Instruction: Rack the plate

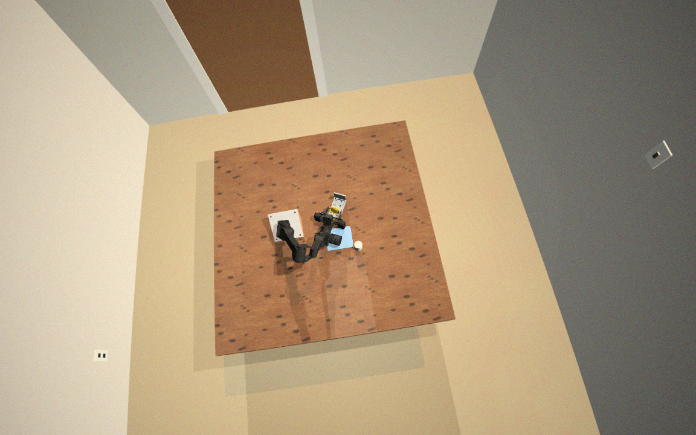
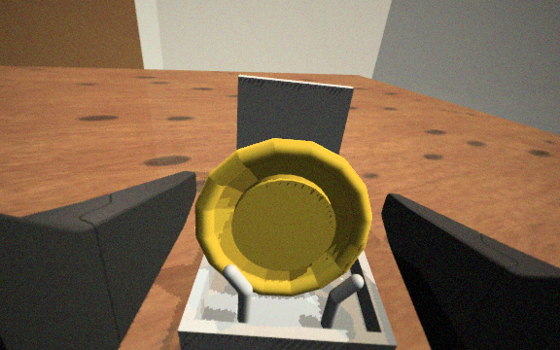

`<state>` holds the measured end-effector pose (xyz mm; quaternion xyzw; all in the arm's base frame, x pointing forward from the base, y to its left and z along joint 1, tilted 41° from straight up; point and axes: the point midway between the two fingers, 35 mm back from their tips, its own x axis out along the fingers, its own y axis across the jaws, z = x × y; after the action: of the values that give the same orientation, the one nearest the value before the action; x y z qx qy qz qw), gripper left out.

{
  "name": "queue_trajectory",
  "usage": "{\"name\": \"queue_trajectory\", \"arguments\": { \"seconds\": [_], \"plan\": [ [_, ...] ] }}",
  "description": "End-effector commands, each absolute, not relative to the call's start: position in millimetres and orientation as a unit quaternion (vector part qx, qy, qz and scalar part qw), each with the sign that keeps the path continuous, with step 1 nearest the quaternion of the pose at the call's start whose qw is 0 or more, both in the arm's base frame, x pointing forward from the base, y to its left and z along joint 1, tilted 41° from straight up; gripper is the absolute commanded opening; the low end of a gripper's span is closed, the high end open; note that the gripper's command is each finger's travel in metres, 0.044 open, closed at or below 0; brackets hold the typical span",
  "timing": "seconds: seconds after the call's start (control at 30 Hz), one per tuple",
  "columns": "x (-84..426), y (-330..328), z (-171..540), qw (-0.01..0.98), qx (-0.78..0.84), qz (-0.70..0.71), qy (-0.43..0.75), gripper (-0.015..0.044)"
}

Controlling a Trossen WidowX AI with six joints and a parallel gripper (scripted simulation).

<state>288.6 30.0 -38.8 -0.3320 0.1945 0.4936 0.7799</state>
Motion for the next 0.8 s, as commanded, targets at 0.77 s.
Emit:
{"name": "queue_trajectory", "arguments": {
  "seconds": [0.77],
  "plan": [
    [288.5,110.7,48.9,0.775,-0.302,0.49,0.26,0.04]
  ]
}}
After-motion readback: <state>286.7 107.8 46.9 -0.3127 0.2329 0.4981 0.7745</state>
